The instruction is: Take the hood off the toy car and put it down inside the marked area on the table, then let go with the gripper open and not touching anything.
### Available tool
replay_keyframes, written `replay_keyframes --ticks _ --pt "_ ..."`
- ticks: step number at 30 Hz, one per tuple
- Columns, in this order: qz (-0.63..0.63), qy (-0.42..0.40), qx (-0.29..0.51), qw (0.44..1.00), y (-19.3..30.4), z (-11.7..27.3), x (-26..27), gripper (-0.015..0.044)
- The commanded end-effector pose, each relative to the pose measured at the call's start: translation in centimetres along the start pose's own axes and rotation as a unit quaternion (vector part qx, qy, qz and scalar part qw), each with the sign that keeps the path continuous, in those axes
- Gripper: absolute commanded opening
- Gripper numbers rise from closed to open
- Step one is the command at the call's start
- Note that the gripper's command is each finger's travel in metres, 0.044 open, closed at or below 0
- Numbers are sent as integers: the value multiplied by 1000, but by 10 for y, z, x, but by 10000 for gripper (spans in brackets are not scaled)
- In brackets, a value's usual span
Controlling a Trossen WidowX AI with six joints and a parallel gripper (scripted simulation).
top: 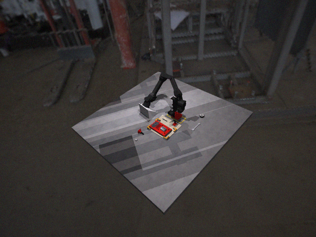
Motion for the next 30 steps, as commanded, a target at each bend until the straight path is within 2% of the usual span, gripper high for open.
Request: replay_keyframes --ticks 1,22,30 --pt "-3 -1 4 1000 2 -4 0 0" --pt "-3 -1 4 1000 2 -13 0 0" --pt "0 -2 0 1000 0 -10 0 210"
Point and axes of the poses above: the point midway between the two fingers, 35 mm back from their tips, its own z axis back along the fingers, its own x axis across the jaws, y = z × x, the point moved 7 cm from there along z, back along the fingers, and after that the axes turned 10 degrees about z, right-handed, at the moved point
